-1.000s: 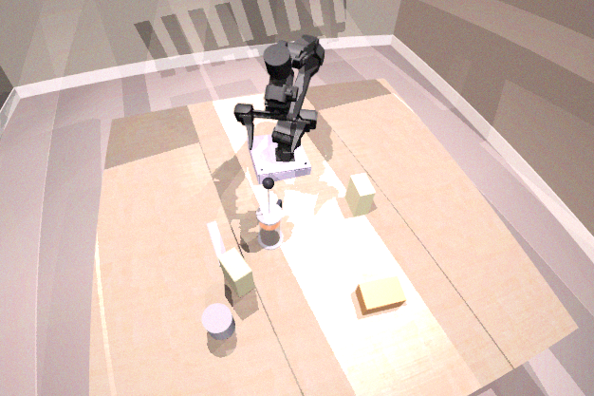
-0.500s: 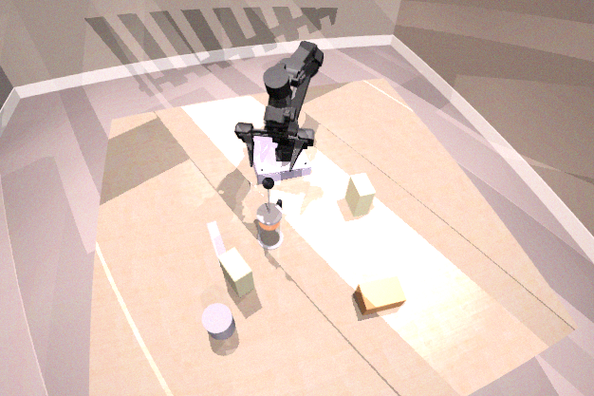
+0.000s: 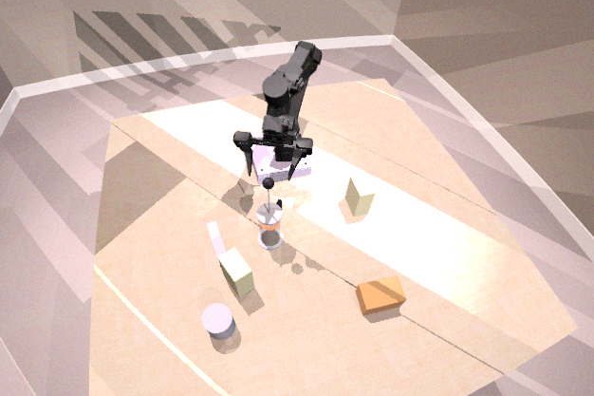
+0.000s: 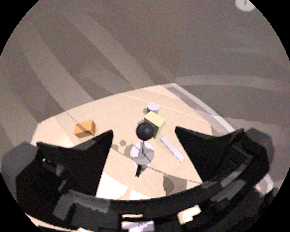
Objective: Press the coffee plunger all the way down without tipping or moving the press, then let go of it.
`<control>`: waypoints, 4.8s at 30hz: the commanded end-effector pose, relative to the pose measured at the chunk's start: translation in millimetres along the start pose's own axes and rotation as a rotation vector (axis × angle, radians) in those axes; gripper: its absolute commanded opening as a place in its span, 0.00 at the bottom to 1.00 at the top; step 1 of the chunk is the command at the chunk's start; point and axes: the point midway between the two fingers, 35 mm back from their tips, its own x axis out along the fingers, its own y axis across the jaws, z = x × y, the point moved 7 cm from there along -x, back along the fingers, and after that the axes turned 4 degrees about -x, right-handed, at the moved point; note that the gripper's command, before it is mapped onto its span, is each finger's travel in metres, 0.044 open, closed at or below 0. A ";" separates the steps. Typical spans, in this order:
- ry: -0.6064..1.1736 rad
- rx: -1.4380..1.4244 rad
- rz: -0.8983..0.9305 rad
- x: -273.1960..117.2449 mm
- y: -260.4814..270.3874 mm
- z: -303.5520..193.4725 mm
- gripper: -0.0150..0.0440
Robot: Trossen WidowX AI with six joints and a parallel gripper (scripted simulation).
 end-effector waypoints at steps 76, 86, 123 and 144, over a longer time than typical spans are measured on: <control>0.002 0.008 -0.005 61.5 4.1 -58.3 0.45; 0.002 0.008 -0.005 71.8 5.6 -70.8 0.45; 0.001 0.008 -0.005 90.7 6.5 -67.1 0.45; 0.000 0.008 -0.005 93.3 6.1 -64.7 0.45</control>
